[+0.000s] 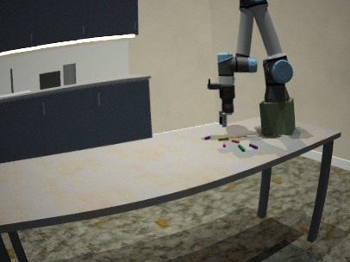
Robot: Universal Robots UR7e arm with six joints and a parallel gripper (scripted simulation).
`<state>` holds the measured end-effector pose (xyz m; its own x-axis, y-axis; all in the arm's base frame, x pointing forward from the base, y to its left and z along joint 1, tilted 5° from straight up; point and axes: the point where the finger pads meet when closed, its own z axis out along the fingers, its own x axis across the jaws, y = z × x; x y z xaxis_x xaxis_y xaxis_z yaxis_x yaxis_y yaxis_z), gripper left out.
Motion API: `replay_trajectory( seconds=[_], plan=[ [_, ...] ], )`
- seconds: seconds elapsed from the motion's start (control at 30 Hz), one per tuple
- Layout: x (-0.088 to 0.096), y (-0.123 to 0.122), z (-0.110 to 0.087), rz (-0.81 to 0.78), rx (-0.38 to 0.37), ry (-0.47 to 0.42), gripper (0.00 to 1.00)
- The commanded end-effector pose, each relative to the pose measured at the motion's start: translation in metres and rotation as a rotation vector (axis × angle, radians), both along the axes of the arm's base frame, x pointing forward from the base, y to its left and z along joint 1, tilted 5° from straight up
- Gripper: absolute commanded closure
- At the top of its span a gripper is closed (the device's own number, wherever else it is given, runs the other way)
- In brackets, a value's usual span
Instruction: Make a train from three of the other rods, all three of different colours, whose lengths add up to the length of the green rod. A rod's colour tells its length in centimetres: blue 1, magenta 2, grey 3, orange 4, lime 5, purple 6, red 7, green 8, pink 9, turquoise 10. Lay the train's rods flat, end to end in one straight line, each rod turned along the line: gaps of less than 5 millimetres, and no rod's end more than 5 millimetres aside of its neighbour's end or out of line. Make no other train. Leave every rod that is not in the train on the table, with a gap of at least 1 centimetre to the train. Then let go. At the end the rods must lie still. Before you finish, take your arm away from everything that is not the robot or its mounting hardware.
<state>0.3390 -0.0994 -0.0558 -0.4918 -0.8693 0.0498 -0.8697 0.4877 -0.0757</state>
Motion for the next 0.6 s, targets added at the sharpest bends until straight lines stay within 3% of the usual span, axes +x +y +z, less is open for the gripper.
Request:
replay_trajectory(
  seconds=[0.0,0.27,0.3,0.57],
  plan=[
    [-0.0005,0.0013,0.0000,0.028,-0.002,0.001,0.00],
    [-0.0007,0.0017,-0.0001,0.036,-0.002,0.002,0.00],
    [-0.0007,0.0017,-0.0001,0.036,-0.002,0.002,0.46],
    [-0.0007,0.0017,-0.0001,0.036,-0.002,0.002,0.46]
  ],
)
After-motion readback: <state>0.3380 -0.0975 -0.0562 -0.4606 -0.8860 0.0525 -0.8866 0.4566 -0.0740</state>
